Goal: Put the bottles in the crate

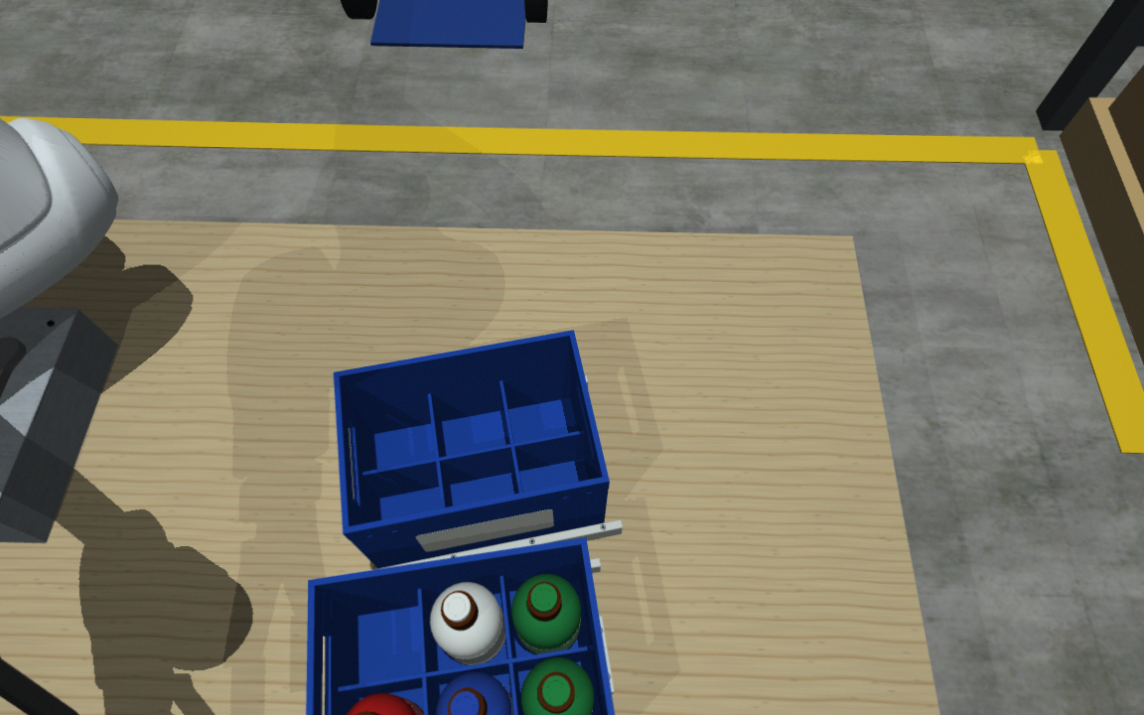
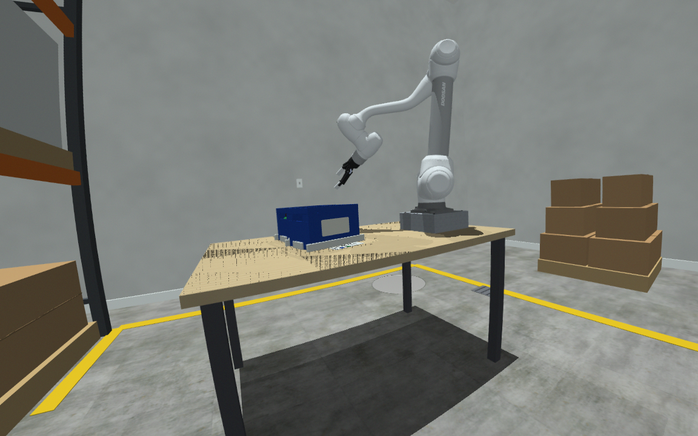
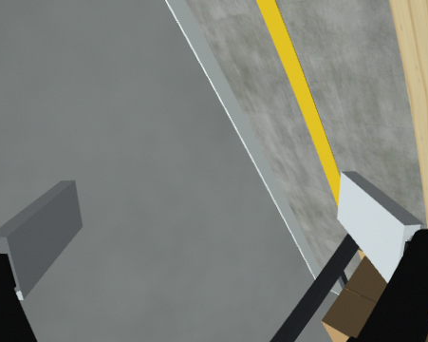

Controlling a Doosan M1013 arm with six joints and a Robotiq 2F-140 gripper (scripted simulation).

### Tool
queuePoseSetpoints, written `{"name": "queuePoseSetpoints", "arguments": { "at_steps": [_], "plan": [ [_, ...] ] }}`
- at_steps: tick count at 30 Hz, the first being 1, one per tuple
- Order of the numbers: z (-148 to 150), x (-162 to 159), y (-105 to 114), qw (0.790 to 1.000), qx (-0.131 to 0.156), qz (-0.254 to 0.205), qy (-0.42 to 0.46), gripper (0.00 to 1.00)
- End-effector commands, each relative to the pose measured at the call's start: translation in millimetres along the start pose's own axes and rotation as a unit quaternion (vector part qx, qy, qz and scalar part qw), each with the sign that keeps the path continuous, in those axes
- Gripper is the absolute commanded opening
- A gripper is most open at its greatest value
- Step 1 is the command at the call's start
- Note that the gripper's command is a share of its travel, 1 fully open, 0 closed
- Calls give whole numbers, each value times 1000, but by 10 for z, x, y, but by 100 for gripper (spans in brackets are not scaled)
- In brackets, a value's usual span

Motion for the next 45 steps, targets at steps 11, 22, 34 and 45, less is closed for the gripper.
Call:
{"name": "queuePoseSetpoints", "arguments": {
  "at_steps": [11, 22, 34, 45],
  "plan": [
    [0, 0, 0, 1000, 0, 0, 0, 100],
    [-143, -158, 132, 1000, 0, 0, 0, 38],
    [-127, -457, 298, 997, -41, -54, 42, 38],
    [220, -871, 325, 993, -64, -80, 64, 38]
  ]
}}
Point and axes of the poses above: the point where the finger pads meet when closed, its own y axis back along the fingers, its own z axis across the jaws, x = y × z, the point moved 1 cm from there along y, back along the fingers, and after that the axes turned 10 degrees about -y, right-handed, at the moved point
